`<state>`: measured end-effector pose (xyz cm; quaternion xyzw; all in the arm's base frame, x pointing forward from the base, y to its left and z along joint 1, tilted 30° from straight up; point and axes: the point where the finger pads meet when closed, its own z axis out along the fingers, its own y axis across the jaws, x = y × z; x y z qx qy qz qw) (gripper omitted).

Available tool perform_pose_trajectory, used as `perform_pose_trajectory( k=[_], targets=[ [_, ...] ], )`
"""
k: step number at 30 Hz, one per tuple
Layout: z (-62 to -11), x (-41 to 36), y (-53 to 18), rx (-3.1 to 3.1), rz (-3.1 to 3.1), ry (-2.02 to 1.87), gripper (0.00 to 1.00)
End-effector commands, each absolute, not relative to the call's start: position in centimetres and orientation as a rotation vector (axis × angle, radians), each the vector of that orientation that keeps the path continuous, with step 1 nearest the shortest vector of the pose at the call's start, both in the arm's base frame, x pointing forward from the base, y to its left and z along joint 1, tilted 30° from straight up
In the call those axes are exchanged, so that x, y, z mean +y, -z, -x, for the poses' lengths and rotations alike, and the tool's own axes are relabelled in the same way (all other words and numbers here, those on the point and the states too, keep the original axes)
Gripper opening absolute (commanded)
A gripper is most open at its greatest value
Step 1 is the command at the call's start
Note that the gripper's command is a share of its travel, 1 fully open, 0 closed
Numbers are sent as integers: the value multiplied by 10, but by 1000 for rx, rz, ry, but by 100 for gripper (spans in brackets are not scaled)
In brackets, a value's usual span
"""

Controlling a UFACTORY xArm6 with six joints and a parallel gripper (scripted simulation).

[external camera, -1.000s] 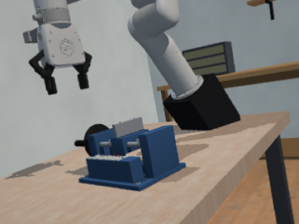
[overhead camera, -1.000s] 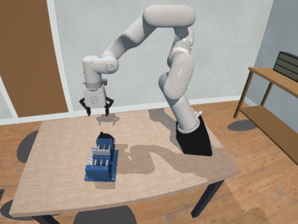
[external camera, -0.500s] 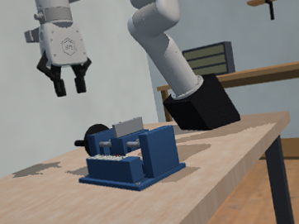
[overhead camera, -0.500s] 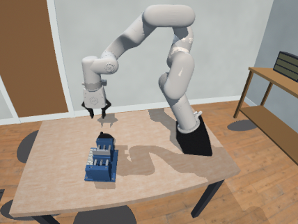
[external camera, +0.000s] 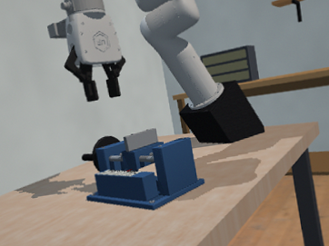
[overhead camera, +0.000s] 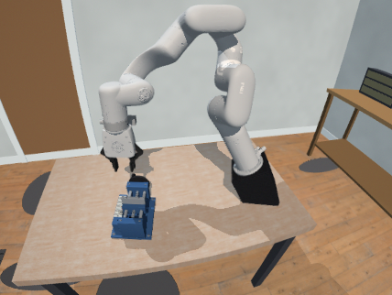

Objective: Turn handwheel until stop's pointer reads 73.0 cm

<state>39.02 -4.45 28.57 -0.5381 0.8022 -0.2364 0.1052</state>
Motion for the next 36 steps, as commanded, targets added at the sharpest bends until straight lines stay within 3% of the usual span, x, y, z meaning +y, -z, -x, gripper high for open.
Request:
perform_pose_trajectory(
  k=[1,9,36],
  targets=[
    [-412,-1,-282,2376,1579,710,57],
    [-438,57,-276,2376,1579,710,57],
    [-461,50,-234,2376,1579,710,57]
  ],
)
